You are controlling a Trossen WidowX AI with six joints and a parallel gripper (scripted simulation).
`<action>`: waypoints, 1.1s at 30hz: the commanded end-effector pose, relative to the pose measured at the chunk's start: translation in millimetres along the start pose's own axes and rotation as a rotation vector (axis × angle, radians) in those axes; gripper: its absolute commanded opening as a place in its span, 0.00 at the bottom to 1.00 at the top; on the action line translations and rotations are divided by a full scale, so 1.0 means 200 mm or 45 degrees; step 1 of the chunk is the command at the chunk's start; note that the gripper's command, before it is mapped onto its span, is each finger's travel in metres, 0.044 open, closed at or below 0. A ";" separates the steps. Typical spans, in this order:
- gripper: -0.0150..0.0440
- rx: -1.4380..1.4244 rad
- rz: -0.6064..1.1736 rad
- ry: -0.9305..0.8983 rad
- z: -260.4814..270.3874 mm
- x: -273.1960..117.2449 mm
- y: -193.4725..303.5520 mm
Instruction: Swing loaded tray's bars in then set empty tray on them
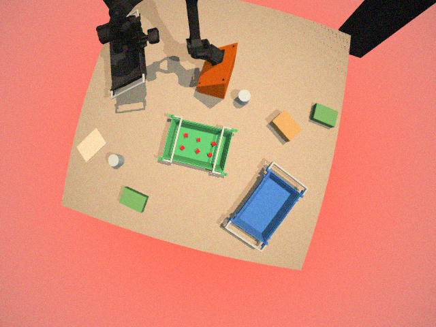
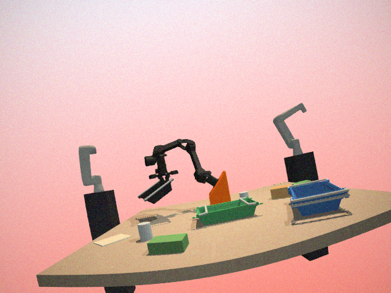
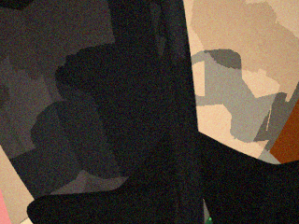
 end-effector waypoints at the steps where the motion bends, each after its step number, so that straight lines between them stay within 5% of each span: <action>1: 0.25 0.013 -0.004 -0.027 0.01 -0.03 -0.01; 33: 0.25 -0.099 0.068 0.023 0.12 0.04 0.11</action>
Point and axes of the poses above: the point midway between the two fingers, 35 mm back from their tips, its own x axis out along the fingers, its own z axis across the jaws, y = z × x, the point moved 7 cm from there along -x, back along the fingers, and after that the axes turned 11 degrees about -x, right-handed, at the moved point
